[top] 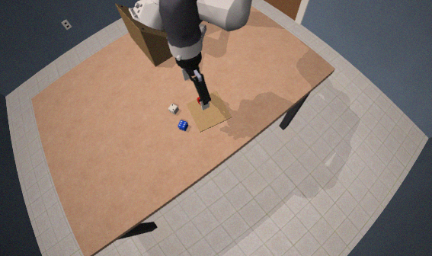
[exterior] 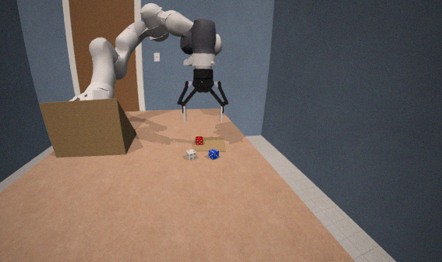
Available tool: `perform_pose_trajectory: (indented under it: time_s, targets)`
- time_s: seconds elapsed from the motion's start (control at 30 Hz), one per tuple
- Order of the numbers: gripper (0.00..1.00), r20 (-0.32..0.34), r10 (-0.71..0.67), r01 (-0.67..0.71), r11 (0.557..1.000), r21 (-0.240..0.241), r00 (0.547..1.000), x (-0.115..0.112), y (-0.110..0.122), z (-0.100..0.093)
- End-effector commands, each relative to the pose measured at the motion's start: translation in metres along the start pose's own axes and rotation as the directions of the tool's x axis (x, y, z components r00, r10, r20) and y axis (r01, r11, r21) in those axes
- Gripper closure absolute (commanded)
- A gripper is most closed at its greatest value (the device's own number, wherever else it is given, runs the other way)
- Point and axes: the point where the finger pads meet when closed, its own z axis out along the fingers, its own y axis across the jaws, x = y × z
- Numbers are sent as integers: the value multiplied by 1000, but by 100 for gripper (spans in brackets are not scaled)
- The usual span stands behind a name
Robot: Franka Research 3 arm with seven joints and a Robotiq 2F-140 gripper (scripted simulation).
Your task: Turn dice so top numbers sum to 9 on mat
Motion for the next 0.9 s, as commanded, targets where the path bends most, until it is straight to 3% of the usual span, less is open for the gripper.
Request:
perform_pose_trajectory:
  time_s: [0.0,0.23,0.7,0.8,0.87]
  targets:
    - [0,-7,173,-173,985,7,985,-8,6,0]
    - [0,-8,261,-261,965,7,965,-18,12,0]
    - [0,-5,506,-506,863,8,863,-50,28,1]
    - [0,-5,512,-512,859,8,859,-51,28,2]
    - [0,-3,570,-570,822,9,822,-60,31,2]
